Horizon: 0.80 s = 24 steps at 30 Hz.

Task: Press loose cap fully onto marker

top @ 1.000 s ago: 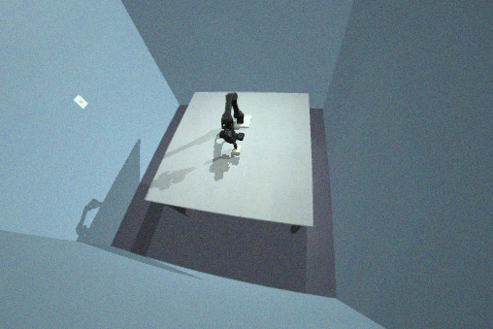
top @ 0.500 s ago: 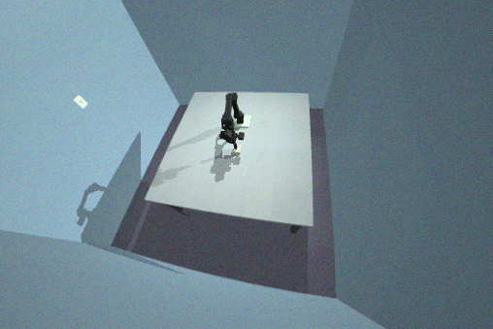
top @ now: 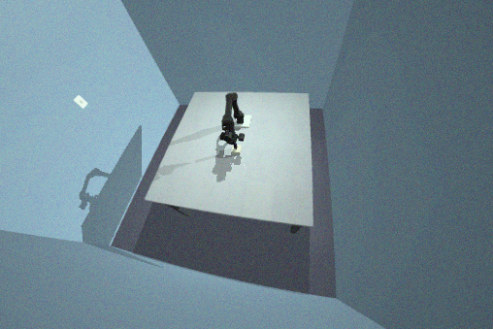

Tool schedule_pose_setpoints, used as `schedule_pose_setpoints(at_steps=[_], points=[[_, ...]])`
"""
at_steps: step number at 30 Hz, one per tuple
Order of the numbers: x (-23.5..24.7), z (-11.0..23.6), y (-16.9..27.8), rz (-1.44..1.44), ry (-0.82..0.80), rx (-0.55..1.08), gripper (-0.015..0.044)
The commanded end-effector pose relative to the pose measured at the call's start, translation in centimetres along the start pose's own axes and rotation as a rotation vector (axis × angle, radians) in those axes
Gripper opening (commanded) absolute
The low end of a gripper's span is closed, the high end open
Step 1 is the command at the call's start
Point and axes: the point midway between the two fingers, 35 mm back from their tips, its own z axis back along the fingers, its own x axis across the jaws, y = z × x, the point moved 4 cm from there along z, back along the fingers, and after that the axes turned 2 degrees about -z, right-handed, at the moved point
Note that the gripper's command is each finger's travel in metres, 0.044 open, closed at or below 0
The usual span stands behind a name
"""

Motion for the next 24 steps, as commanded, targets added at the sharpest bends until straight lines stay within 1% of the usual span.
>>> schedule_pose_setpoints(at_steps=[1,16,24], points=[[0.0,-0.9,0.1,0.004,-0.002,0.006,0.0],[0.0,-2.9,0.1,0.004,-0.002,0.006,0.0],[0.0,-2.2,-0.1,0.0,-0.002,-0.008,0.0]])
